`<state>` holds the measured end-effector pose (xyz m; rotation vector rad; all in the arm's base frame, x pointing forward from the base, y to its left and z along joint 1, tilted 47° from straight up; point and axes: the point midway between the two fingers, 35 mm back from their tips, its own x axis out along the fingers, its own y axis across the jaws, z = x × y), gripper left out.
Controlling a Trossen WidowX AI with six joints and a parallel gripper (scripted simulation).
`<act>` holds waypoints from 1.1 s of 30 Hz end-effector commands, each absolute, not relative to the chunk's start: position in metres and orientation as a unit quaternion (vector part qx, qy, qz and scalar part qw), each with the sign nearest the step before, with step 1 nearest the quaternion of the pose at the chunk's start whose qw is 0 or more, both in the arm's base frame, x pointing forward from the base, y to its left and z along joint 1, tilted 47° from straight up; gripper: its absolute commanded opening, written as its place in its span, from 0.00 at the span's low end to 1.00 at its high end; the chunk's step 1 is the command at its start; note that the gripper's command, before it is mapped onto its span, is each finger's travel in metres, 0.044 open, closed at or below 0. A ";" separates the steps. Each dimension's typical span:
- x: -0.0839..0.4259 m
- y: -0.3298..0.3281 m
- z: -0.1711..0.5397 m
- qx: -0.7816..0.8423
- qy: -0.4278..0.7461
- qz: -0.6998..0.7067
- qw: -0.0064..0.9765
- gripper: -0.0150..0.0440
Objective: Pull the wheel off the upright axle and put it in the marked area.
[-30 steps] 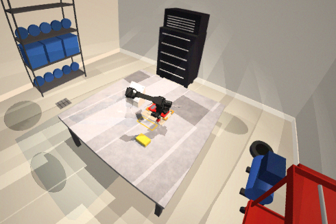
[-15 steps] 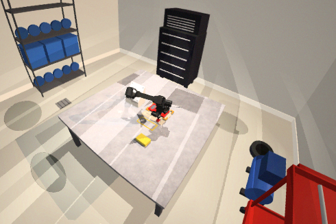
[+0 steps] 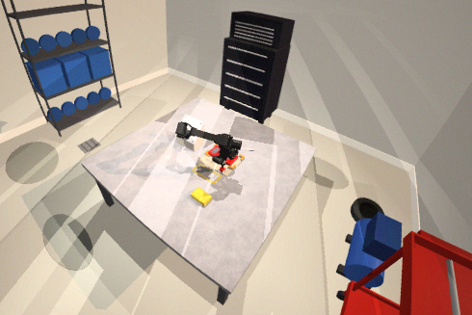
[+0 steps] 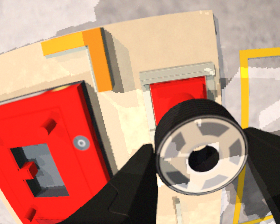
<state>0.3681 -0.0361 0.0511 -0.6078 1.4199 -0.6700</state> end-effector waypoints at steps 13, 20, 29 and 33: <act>0.367 -0.016 0.070 -0.267 0.629 -0.296 0.667 0.25; 0.364 -0.015 0.073 -0.270 0.630 -0.296 0.665 0.25; 0.348 -0.031 0.094 -0.269 0.630 -0.296 0.666 0.25; 0.340 -0.038 0.103 -0.269 0.630 -0.296 0.666 0.25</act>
